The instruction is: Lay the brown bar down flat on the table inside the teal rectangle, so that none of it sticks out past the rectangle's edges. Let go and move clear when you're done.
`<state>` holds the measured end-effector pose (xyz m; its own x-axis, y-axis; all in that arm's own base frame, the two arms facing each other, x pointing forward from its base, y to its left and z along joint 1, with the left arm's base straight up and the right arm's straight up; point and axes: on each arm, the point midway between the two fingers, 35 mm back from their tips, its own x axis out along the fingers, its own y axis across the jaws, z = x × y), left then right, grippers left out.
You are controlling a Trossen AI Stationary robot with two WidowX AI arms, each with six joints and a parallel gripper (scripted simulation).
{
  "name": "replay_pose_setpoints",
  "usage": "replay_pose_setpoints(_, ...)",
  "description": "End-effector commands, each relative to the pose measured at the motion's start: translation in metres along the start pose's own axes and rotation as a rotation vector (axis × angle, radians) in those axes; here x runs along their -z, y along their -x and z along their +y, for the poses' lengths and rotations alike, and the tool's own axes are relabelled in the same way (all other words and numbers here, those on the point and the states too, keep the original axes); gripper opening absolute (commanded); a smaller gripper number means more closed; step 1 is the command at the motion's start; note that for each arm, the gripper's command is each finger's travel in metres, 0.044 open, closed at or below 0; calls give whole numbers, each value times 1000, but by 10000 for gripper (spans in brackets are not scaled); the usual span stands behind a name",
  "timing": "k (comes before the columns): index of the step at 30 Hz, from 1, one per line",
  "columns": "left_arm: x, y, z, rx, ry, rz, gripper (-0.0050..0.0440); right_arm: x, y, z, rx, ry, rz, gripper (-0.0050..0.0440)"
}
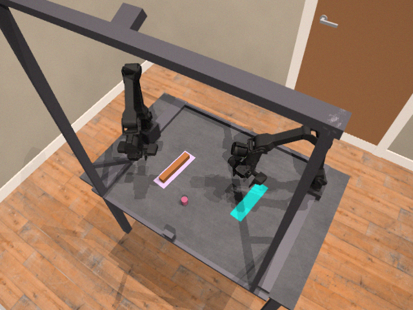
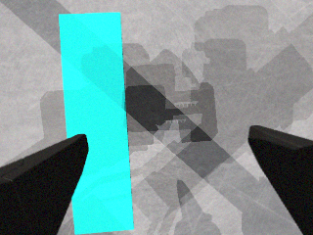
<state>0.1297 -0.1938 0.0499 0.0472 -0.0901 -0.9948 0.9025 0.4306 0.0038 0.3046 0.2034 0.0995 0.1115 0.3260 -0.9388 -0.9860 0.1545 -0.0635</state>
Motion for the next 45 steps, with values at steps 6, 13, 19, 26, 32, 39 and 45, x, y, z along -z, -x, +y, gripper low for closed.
replay_pose_setpoints(6,-3,-11,53,93,-135,-6,256,12,42,-50,330,-338,-177,440)
replay_pose_setpoints(13,5,-20,81,141,-204,-25,256,23,67,-72,475,-521,-296,440)
replay_pose_setpoints(19,20,-30,112,188,-280,-70,256,38,101,-92,626,-722,-460,440)
replay_pose_setpoints(26,37,-38,138,217,-345,-130,256,50,128,-102,727,-860,-601,440)
replay_pose_setpoints(32,63,-49,167,232,-421,-220,256,57,137,-104,762,-917,-660,440)
replay_pose_setpoints(39,97,-60,196,202,-503,-338,256,56,136,-104,760,-918,-660,440)
replay_pose_setpoints(45,112,-64,205,178,-534,-383,256,53,138,-106,759,-910,-663,440)
